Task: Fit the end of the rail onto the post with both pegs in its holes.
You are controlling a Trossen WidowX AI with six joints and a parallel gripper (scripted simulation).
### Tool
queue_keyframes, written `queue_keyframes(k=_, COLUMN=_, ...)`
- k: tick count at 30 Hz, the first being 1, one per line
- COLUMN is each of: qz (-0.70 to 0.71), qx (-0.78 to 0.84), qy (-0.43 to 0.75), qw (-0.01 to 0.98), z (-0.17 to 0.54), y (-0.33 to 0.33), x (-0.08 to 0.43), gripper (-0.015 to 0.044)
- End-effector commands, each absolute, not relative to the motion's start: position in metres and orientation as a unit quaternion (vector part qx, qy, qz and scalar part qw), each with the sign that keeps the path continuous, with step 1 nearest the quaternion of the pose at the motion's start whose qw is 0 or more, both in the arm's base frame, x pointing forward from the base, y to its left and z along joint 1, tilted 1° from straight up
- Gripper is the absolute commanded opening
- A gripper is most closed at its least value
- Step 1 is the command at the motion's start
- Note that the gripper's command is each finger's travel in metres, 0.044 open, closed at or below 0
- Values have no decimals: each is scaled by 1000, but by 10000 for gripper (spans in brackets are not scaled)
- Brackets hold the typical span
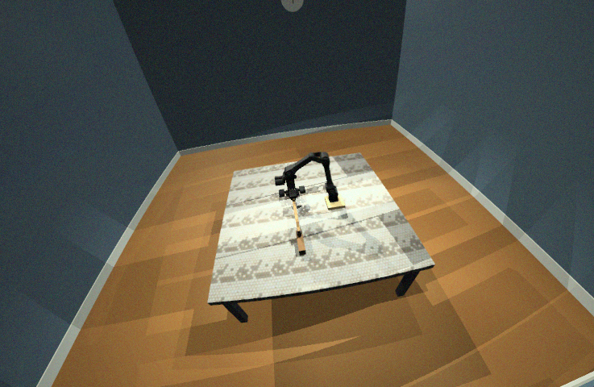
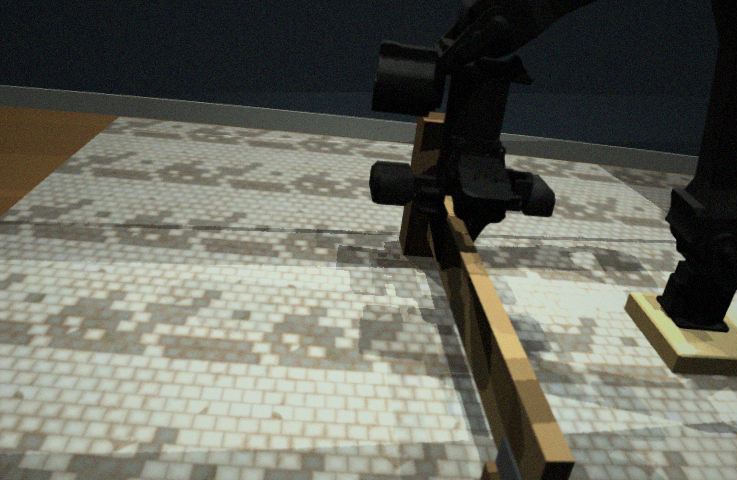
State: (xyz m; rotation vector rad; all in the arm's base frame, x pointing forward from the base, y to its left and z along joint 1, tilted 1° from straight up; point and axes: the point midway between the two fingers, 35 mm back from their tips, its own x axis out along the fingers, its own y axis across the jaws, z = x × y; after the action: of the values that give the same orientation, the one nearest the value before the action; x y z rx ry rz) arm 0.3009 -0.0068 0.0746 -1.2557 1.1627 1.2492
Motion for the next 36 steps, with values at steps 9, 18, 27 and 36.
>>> queue_keyframes(k=9, qz=513, qx=-520, qy=476, qw=491, z=78, y=-11, x=304, gripper=0)
queue_keyframes(k=18, qz=513, qx=-520, qy=476, qw=491, z=77, y=-13, x=304, gripper=0)
queue_keyframes(k=27, qz=513, qx=-520, qy=476, qw=490, z=75, y=-16, x=305, gripper=0)
queue_keyframes(k=36, qz=513, qx=-520, qy=476, qw=491, z=75, y=-14, x=304, gripper=0)
